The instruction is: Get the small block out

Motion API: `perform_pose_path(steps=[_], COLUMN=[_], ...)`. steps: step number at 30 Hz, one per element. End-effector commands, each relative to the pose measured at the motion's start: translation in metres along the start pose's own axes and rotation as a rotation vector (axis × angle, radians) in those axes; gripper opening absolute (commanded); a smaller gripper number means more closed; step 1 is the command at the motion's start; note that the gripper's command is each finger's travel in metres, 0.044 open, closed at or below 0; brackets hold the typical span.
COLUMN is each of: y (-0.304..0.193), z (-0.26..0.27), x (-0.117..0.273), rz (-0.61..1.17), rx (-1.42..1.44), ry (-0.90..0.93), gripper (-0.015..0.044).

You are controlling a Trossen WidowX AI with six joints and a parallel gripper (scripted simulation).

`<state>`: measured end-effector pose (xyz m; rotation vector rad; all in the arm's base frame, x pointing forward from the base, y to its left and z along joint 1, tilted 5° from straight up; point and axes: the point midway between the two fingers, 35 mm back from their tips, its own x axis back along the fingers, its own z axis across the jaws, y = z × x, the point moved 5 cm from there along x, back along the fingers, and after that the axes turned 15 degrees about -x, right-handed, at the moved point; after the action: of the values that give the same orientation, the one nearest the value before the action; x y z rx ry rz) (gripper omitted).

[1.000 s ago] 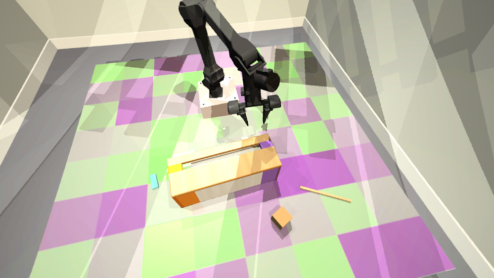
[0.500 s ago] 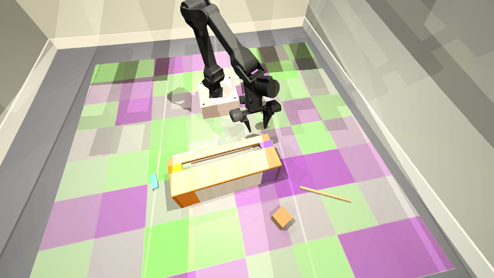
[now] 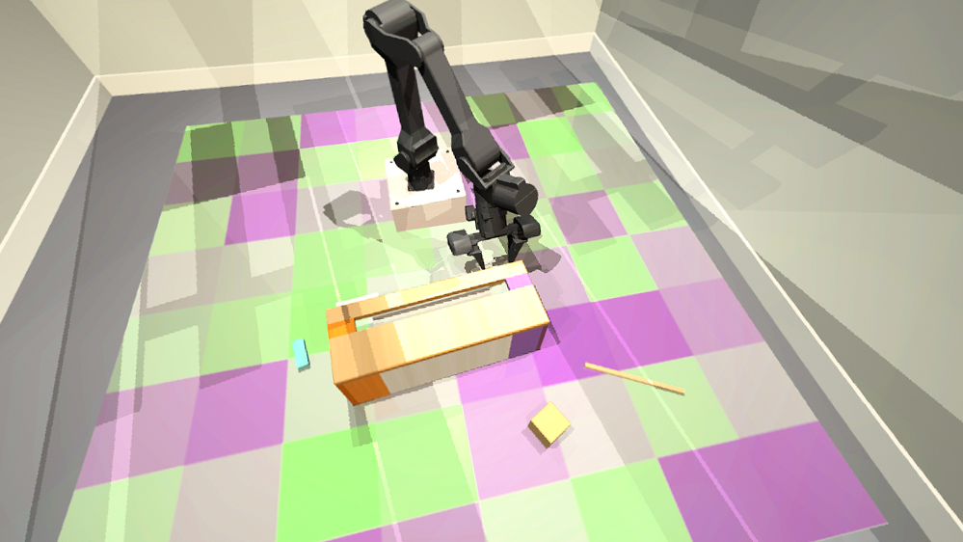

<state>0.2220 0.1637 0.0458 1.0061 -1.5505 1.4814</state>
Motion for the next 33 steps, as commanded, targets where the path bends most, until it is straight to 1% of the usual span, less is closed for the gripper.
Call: perform_pose_path(steps=[1, 32, 33], y=[0.004, 0.021, 0.021], z=[0.001, 0.009, 0.009], x=[-0.008, -0.051, -0.051], rz=[-0.004, -0.003, -0.003], rx=[0.004, 0.006, 0.006], ry=[0.004, 0.005, 0.005], gripper=[0.0285, 0.0285, 0.0259])
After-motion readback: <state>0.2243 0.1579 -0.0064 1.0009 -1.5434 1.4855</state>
